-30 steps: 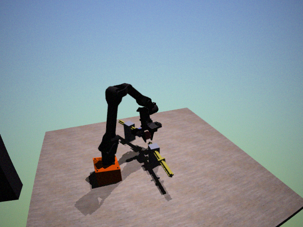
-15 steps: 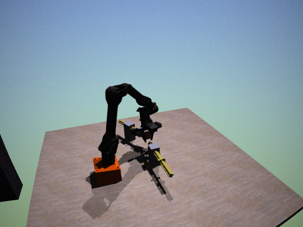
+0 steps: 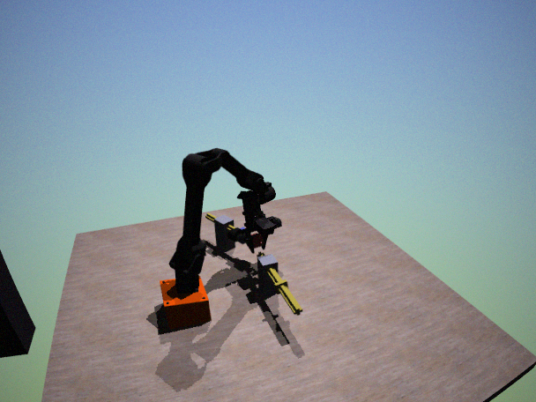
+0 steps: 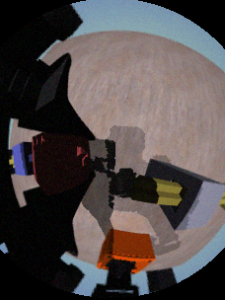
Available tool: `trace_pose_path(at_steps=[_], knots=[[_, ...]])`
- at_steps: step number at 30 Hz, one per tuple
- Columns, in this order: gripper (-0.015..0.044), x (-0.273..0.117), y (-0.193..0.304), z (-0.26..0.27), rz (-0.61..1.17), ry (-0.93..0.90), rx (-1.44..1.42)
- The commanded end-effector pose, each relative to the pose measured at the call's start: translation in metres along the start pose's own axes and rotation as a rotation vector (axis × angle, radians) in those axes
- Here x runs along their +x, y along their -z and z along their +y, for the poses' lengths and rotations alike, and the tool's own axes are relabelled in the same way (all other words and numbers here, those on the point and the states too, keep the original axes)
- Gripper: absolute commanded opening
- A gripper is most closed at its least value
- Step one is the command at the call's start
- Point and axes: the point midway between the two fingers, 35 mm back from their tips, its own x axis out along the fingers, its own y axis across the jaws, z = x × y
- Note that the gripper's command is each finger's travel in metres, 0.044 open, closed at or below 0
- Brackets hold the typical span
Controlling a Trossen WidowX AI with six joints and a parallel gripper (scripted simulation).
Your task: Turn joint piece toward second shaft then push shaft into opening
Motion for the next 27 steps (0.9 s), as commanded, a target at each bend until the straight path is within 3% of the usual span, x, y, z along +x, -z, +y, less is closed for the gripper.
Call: trace_pose_path(at_steps=[1, 14, 16, 21, 27], knots=[[0.0182, 0.0008, -0.0004, 0.0001, -0.003, -0.001, -0.005], [0.0182, 0.0008, -0.0004, 0.0001, -0.003, -0.001, -0.005], [0.0147, 0.0, 0.0, 0.0, 0.0, 0.0, 0.0], [0.0147, 0.0, 0.0, 0.0, 0.0, 0.0, 0.0], [0.0, 0.0, 0.0, 0.0, 0.0, 0.0, 0.0]])
